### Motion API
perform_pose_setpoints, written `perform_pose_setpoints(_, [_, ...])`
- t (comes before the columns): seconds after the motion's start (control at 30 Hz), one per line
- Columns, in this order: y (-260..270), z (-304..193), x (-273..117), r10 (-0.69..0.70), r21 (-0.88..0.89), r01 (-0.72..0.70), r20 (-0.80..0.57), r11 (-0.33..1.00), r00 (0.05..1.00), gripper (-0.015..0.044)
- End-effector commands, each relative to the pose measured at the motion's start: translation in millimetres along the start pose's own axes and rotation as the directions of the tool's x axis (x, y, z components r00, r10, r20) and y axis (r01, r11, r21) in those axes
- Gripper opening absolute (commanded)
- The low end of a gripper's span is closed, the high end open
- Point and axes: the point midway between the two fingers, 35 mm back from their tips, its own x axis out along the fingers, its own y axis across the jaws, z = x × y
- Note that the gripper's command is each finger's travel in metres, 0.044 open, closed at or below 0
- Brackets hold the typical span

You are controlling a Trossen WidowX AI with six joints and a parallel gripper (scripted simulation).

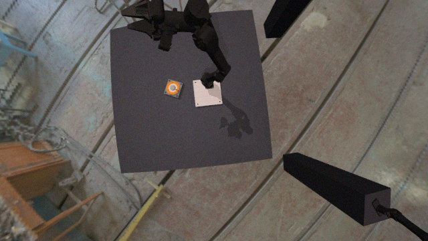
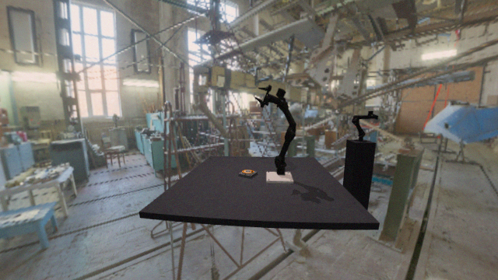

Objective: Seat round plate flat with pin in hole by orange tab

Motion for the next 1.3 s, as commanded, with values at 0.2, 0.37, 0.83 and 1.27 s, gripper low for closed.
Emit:
perform_pose_setpoints(0.2, [107,-14,36,0.235,0.460,-0.207,-0.004,0.863,0.972,0.0216])
perform_pose_setpoints(0.37, [173,-11,48,0.384,0.664,-0.284,-0.005,0.692,0.923,0.0085])
perform_pose_setpoints(0.83, [386,95,18,0.832,0.939,-0.314,0.282,-0.138,0.477,0.0000])
perform_pose_setpoints(1.27, [507,212,-147,0.884,0.946,0.094,0.323,-0.310,-0.339,0.0000])
